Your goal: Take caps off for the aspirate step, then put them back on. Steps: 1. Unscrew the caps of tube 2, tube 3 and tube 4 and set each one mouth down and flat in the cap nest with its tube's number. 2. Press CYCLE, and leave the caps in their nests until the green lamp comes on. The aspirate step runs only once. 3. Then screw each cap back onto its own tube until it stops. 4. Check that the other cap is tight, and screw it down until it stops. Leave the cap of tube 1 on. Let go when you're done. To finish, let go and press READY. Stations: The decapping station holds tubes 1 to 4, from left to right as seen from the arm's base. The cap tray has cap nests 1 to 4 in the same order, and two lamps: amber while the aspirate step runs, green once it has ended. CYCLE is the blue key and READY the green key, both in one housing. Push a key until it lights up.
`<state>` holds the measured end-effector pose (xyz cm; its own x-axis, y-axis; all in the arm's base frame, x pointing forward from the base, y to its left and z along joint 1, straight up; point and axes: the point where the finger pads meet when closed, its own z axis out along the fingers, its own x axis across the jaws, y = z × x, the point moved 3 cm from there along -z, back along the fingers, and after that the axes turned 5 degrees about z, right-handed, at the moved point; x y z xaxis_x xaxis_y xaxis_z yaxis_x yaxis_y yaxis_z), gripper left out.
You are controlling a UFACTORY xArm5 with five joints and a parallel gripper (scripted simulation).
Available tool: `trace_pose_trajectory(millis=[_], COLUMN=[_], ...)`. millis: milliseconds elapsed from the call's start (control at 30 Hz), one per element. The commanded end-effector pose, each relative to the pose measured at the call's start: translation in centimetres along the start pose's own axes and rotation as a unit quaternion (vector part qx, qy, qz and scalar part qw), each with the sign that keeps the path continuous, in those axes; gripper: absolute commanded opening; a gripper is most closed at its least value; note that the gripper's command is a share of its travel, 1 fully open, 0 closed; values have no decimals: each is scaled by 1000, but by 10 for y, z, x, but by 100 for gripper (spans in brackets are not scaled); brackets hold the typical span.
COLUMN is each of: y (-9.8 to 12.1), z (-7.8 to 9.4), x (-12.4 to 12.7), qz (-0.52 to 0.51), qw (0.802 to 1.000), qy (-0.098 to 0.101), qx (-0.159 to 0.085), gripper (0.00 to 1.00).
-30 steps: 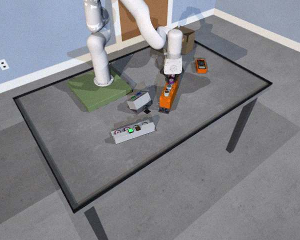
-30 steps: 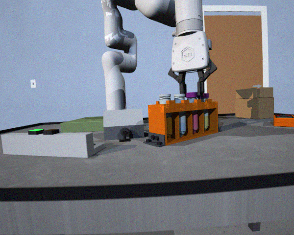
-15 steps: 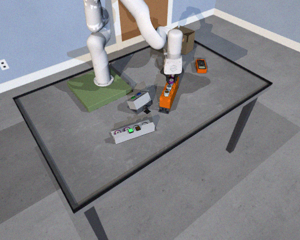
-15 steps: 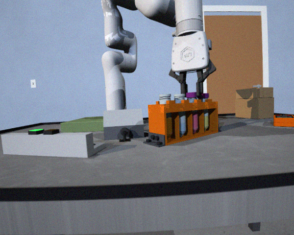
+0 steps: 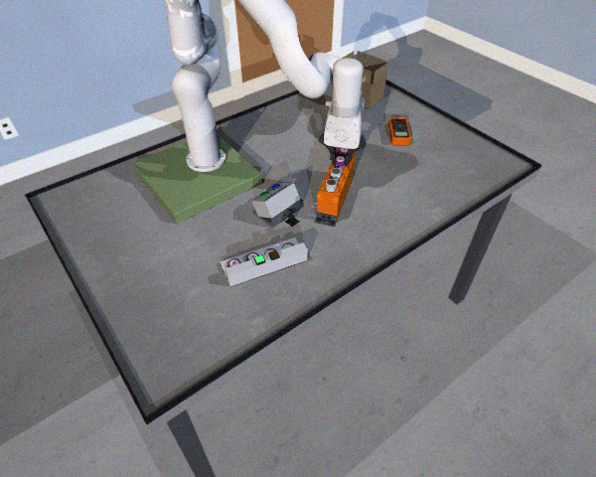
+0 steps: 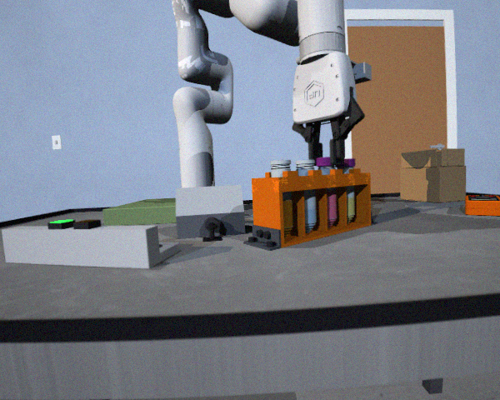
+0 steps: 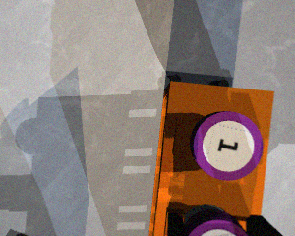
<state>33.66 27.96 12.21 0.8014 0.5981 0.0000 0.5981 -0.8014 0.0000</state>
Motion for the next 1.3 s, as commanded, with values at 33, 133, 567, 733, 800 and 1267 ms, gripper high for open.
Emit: trace_pose_trajectory(millis=[33,133,567,733,800,1267], y=[0,0,0,0,0,0], z=[0,0,0,0,0,-1], x=[1,1,1,1,1,1], qz=[116,132,240,240,240,122], qw=[993,991,971,971,971,993], qy=[2,2,1,1,1,2], qx=[1,1,1,1,1,1], gripper=[0,0,0,46,46,46])
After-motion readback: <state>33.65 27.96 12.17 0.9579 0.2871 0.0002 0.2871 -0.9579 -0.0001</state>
